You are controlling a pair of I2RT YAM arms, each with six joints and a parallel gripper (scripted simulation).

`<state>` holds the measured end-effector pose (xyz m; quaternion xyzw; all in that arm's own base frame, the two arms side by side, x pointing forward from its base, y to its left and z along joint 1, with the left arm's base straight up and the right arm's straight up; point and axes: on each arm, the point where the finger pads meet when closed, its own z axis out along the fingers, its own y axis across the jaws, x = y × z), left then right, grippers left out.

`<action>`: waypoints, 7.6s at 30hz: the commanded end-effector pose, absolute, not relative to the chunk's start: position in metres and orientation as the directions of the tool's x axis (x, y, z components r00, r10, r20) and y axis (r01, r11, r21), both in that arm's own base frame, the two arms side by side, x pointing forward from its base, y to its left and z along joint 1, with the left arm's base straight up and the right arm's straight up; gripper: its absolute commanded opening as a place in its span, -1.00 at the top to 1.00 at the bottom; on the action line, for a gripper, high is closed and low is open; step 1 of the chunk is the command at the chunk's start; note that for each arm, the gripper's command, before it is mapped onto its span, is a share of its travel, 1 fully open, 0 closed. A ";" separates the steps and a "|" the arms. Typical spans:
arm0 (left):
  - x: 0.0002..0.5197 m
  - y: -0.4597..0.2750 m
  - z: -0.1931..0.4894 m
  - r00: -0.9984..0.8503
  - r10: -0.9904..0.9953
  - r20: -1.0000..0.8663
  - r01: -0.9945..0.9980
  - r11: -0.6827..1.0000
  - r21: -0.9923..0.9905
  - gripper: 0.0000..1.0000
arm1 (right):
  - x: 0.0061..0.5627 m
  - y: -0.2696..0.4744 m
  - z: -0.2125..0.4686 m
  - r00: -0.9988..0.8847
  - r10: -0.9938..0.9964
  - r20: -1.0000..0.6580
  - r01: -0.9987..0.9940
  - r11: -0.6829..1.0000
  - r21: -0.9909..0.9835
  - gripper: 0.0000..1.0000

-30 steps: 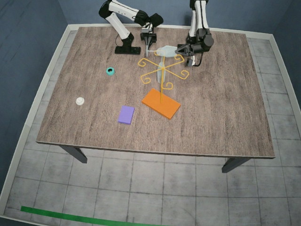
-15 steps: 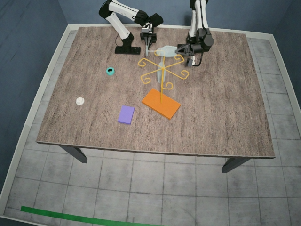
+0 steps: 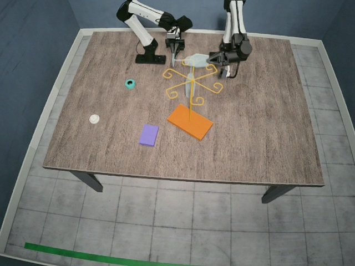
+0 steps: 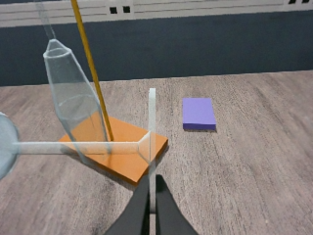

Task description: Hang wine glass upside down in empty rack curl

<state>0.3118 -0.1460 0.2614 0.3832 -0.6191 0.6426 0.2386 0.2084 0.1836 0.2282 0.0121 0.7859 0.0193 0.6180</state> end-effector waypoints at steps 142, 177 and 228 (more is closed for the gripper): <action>0.313 -0.145 0.274 -0.629 -0.163 0.760 -0.754 -0.112 -0.648 0.65 | 0.258 0.122 0.223 -0.269 0.140 -0.953 -0.061 0.985 0.162 1.00; 0.313 -0.145 0.274 -0.629 -0.163 0.760 -0.754 -0.112 -0.648 0.65 | 0.275 0.086 0.241 -0.110 0.057 -0.992 -0.075 0.995 0.066 1.00; 0.313 -0.145 0.274 -0.629 -0.163 0.760 -0.754 -0.112 -0.648 0.65 | 0.325 0.059 0.306 -0.008 -0.257 -0.966 -0.075 0.964 -0.255 1.00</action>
